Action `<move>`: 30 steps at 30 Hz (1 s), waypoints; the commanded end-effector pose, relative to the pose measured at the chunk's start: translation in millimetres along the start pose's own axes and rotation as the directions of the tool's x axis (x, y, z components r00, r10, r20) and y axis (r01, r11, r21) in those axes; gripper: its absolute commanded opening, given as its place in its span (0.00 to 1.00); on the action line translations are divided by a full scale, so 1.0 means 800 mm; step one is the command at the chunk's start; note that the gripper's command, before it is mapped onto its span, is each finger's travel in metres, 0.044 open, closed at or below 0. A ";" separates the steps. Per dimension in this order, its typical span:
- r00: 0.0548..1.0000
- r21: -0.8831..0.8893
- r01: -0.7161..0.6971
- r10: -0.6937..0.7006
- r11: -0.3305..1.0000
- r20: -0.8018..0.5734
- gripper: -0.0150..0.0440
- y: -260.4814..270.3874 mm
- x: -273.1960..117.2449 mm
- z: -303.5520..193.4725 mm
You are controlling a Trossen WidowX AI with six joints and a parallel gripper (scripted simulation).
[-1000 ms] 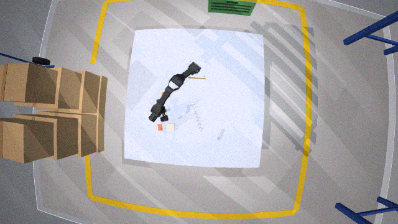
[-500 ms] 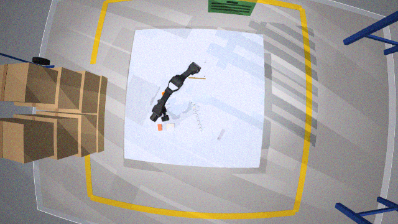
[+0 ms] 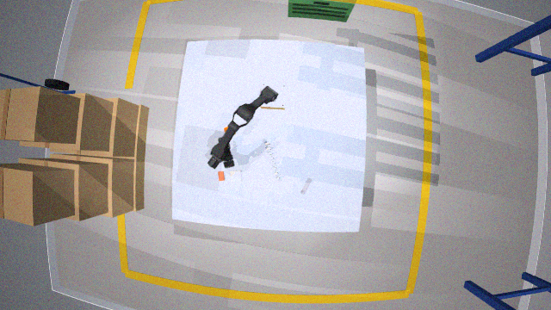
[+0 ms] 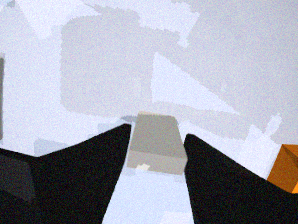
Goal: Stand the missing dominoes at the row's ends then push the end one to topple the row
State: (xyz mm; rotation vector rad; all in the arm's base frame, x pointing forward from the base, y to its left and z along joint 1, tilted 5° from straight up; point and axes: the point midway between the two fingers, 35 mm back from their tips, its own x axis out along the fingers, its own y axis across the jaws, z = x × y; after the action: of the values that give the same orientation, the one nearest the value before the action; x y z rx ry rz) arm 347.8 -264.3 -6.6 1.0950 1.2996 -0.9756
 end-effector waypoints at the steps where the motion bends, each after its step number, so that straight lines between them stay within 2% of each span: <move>1: 1.000 0.004 -0.003 0.003 1.000 -0.002 0.44 0.001 0.001 0.000; 8: 1.000 0.004 -0.003 0.003 1.000 -0.002 0.44 0.001 -0.002 0.000; 18: 1.000 0.000 0.000 0.000 1.000 0.000 0.44 0.001 -0.160 0.002; 25: 1.000 0.000 0.000 0.000 1.000 0.000 0.44 0.000 -0.169 0.000; 27: 1.000 -0.054 0.000 0.000 0.999 0.000 0.44 0.004 -0.172 -0.011; 30: 1.000 -0.284 -0.001 0.001 0.959 -0.002 0.44 0.017 -0.181 -0.059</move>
State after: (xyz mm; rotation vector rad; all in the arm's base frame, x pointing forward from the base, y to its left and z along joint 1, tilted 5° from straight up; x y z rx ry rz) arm 338.9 -259.9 126.6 1.0281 1.3387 -0.9096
